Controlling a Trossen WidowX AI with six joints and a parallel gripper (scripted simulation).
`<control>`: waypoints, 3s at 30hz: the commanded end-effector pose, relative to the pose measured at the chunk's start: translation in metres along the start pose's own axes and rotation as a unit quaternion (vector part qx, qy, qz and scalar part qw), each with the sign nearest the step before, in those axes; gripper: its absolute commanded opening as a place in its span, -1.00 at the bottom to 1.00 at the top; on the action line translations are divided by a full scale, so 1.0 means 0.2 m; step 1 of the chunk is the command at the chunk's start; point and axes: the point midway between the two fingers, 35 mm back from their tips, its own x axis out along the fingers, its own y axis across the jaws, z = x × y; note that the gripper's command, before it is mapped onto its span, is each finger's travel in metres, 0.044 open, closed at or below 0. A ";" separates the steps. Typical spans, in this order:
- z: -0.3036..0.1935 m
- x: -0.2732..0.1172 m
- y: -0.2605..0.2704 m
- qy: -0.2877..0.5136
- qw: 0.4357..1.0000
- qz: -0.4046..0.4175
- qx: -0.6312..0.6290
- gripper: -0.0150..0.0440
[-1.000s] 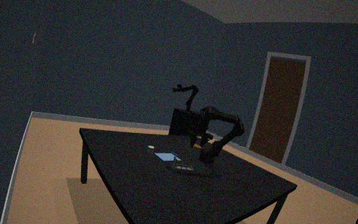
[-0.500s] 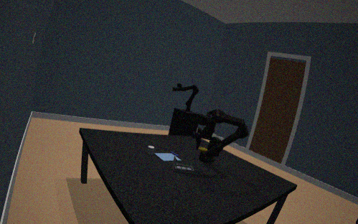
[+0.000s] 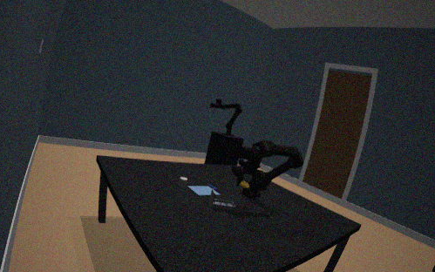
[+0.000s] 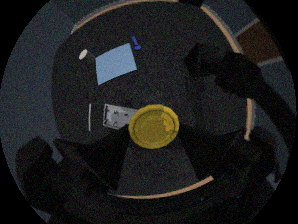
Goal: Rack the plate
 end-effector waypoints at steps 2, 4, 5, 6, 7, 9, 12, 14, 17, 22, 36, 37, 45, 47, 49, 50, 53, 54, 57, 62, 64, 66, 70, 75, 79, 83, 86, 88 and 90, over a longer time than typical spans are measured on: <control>0.04 0.07 0.00 -0.060 0.997 0.008 -0.045 -0.49; 0.05 0.10 0.00 -0.082 0.995 0.012 -0.062 -0.49; 0.06 0.11 0.00 -0.093 0.993 0.015 -0.071 -0.49; 0.06 0.12 0.00 -0.103 0.991 0.018 -0.080 -0.49; 0.07 0.13 0.00 -0.114 0.989 0.020 -0.089 -0.49; 0.08 0.15 0.01 -0.134 0.985 0.026 -0.107 -0.49; 0.09 0.18 0.01 -0.164 0.977 0.036 -0.133 -0.49; 0.09 0.19 0.02 -0.183 0.971 0.044 -0.150 -0.49; 0.10 0.22 0.03 -0.211 0.960 0.056 -0.175 -0.49; 0.11 0.25 0.05 -0.254 0.940 0.079 -0.214 -0.49; 0.08 0.30 0.10 -0.356 0.867 0.163 -0.309 -0.49; 0.07 0.31 0.11 -0.362 0.861 0.169 -0.315 -0.49; 0.03 0.32 0.12 -0.404 0.812 0.227 -0.355 -0.49; 0.02 0.32 0.12 -0.412 0.800 0.242 -0.363 -0.49; 0.00 0.32 0.12 -0.421 0.787 0.257 -0.371 -0.49; 0.00 0.31 0.12 -0.424 0.781 0.265 -0.374 -0.49; -0.03 0.31 0.11 -0.435 0.762 0.288 -0.384 -0.49; -0.03 0.31 0.11 -0.438 0.755 0.296 -0.387 -0.49; -0.06 0.31 0.10 -0.446 0.737 0.320 -0.394 -0.49; -0.09 0.30 0.08 -0.457 0.706 0.361 -0.404 -0.49; -0.10 0.29 0.07 -0.461 0.693 0.377 -0.406 -0.49; -0.12 0.29 0.06 -0.464 0.681 0.393 -0.408 -0.49; -0.14 0.27 0.03 -0.467 0.658 0.425 -0.409 -0.49; -0.16 0.26 -0.01 -0.469 0.631 0.464 -0.407 -0.49; -0.17 0.25 -0.02 -0.469 0.623 0.476 -0.406 -0.49; -0.17 0.25 -0.02 -0.469 0.623 0.476 -0.406 -0.49; -0.17 0.25 -0.02 -0.469 0.623 0.476 -0.406 -0.49; -0.17 0.26 -0.02 -0.469 0.624 0.476 -0.406 -0.49; -0.17 0.28 -0.01 -0.469 0.624 0.476 -0.406 -0.49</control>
